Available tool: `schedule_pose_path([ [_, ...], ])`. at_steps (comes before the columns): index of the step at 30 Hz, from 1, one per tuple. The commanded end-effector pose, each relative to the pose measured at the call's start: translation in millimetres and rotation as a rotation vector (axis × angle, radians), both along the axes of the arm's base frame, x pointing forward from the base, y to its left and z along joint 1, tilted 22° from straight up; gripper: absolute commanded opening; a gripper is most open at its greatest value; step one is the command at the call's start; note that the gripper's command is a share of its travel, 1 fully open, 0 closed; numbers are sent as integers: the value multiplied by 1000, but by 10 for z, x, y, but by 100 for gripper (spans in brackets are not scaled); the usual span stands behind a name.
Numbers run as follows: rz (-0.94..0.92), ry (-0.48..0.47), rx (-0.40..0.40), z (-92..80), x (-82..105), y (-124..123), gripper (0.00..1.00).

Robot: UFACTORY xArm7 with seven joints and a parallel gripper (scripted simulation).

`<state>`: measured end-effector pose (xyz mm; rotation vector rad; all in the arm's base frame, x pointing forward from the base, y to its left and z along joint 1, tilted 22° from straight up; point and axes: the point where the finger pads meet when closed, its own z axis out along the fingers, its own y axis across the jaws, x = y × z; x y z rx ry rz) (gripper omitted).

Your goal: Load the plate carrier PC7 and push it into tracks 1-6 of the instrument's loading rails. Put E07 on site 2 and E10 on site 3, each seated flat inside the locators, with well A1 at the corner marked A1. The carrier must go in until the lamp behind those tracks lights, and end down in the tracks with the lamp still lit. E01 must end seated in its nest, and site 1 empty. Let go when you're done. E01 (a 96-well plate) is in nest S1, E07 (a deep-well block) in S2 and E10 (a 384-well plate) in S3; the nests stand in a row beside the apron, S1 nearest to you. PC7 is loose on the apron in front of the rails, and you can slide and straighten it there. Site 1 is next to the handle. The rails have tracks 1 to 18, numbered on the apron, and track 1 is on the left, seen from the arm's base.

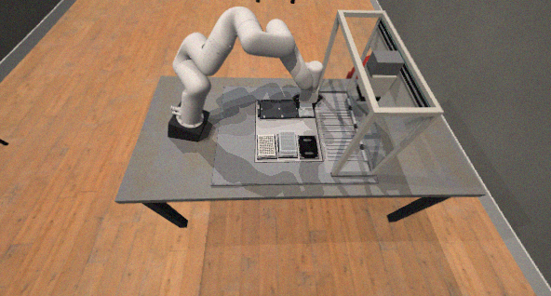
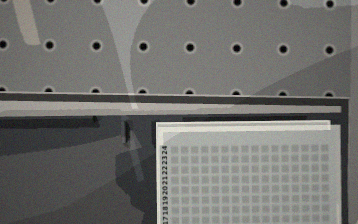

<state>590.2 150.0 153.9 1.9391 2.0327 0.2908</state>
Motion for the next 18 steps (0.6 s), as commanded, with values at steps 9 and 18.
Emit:
schedule_pose_path([
  [9, 1, -4, 2, 15, 12, 7, 100],
  [18, 1, -4, 2, 15, 12, 8, 100],
])
